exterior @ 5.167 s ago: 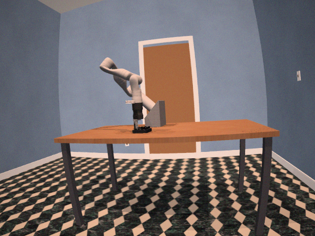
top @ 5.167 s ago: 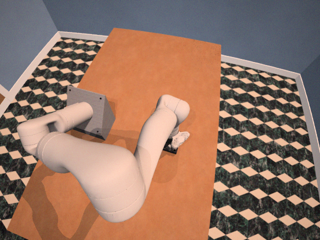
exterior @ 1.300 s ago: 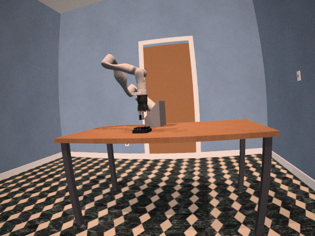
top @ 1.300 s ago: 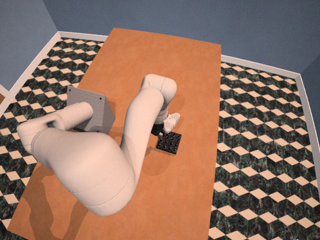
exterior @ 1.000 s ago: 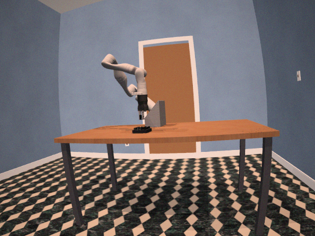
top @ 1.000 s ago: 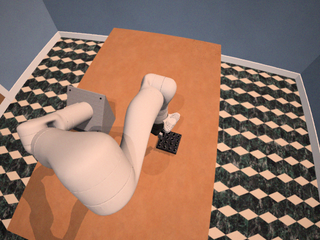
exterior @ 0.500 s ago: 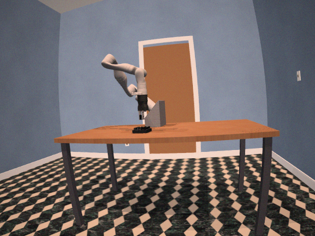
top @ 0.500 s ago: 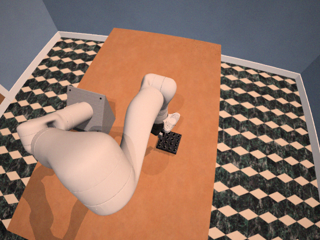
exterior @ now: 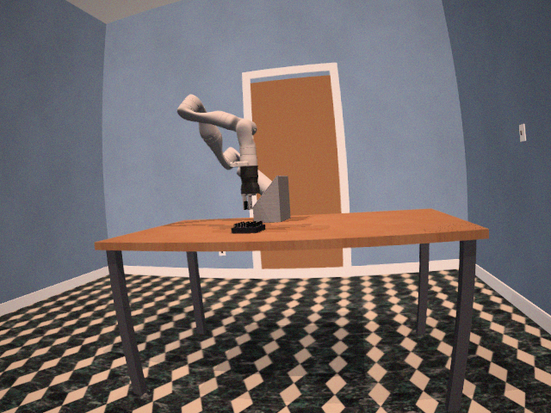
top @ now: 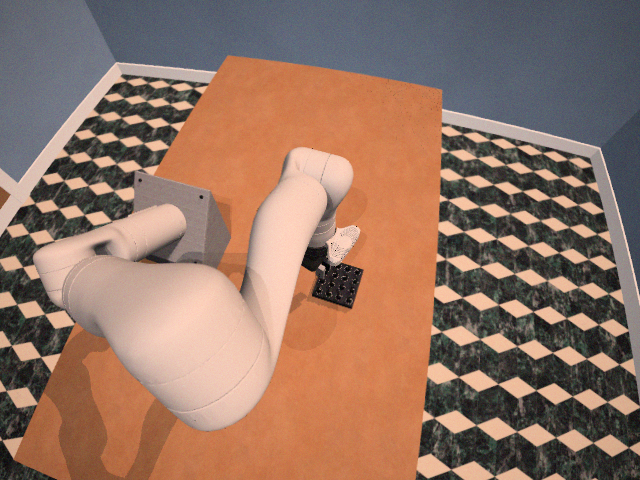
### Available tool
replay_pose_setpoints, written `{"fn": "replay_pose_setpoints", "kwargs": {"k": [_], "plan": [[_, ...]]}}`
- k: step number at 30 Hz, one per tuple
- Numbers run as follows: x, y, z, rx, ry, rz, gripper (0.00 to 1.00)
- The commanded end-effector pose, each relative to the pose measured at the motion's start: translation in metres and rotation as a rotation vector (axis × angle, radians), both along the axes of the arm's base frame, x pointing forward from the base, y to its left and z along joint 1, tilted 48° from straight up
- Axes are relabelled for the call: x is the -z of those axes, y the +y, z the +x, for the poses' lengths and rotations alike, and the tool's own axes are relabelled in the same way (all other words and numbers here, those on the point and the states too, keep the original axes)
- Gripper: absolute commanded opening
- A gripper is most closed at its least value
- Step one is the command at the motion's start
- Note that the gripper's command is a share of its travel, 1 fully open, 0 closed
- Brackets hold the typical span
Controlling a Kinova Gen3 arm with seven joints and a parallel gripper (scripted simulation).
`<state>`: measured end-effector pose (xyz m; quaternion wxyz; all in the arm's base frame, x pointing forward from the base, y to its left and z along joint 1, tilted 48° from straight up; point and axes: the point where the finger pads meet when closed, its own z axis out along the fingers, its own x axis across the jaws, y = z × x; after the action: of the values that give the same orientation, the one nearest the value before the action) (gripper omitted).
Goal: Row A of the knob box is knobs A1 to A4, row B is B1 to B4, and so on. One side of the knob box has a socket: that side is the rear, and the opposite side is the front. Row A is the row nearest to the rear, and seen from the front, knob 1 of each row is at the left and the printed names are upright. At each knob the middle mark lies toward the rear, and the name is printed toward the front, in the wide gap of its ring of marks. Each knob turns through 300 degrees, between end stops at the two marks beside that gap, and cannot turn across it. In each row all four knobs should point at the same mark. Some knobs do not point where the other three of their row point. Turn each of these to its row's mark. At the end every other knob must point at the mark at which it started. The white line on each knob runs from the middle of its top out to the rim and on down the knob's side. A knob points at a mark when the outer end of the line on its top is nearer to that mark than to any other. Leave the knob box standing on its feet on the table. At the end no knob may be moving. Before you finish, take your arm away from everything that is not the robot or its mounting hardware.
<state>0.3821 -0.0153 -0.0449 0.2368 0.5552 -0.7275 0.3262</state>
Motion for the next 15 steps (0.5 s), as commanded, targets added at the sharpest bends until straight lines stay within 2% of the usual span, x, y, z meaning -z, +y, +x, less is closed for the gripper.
{"fn": "replay_pose_setpoints", "kwargs": {"k": [1,15], "plan": [[0.0004,0.0,0.0002,-0.001,0.0,0.001,0.46],[0.0073,-0.0075,0.0004,-0.001,-0.001,0.001,0.46]]}}
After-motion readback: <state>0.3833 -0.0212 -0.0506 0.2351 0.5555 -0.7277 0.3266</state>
